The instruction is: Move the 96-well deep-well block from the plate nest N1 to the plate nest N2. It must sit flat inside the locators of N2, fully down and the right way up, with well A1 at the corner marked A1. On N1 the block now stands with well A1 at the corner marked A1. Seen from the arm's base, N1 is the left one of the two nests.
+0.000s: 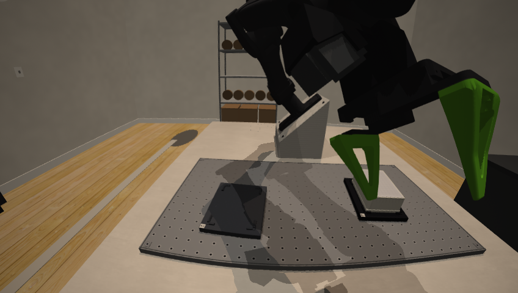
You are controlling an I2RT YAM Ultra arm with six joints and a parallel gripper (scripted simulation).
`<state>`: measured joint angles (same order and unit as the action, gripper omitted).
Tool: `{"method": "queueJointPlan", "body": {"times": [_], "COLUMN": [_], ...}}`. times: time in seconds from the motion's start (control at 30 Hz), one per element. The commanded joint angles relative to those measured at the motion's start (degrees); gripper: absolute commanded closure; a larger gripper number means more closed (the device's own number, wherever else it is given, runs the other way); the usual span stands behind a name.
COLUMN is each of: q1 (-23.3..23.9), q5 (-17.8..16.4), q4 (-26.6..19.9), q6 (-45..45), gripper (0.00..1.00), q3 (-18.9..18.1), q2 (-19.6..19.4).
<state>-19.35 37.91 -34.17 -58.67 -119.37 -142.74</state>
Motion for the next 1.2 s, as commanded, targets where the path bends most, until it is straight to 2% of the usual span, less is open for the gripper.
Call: {"method": "queueJointPlan", "body": {"times": [0.0, 0.13, 0.2, 0.23, 0.4, 0.43, 0.53, 0.57, 0.6, 0.63, 0.7, 0.77, 0.83, 0.87, 0.97, 1.0, 1.03, 1.17], "q1": [-2.5, -3.5, -3.5, -3.7, -4.6, -4.9, -5.6, -5.7, -5.9, -6.1, -6.5, -6.5, -6.9, -7.2, -7.9, -8.1, -8.3, -9.2], "q5": [-0.5, 0.6, 0.6, 0.4, -0.6, -0.4, 0.3, 0.4, 0.1, -0.1, -0.5, -0.5, -0.4, -0.3, 0.1, -0.1, -0.2, -0.6], "q4": [-4.0, 1.3, 1.3, -1.8, -9.2, -8.2, -4.4, -3.6, -6.6, -8.1, -11.2, -11.2, -13.6, -12.6, -8.5, -11.4, -12.9, -18.0], "q6": [1.7, -0.1, -0.1, 1.2, 3.8, 3.5, 2.3, 2.0, 3.1, 3.7, 4.8, 4.8, 5.7, 5.4, 3.8, 5.1, 5.6, 7.5], "gripper": [0.00, 0.00, 0.00, 0.00, 0.00, 0.00, 0.00, 0.00, 0.00, 0.00, 0.00, 0.00, 0.00, 0.00, 0.00, 0.00, 0.00, 0.00], "q3": [1.6, 7.0, 7.0, 4.0, 0.5, 4.5, 8.8, 9.2, 8.6, 5.5, 4.1, 4.1, 3.2, 7.2, 11.3, 10.8, 7.8, 5.9], "q2": [0.9, 2.5, 2.5, -0.1, -3.0, -1.1, 0.3, 0.4, -2.2, -2.8, -4.0, -4.0, -5.1, -2.6, -1.7, -3.9, -4.8, -7.1]}}
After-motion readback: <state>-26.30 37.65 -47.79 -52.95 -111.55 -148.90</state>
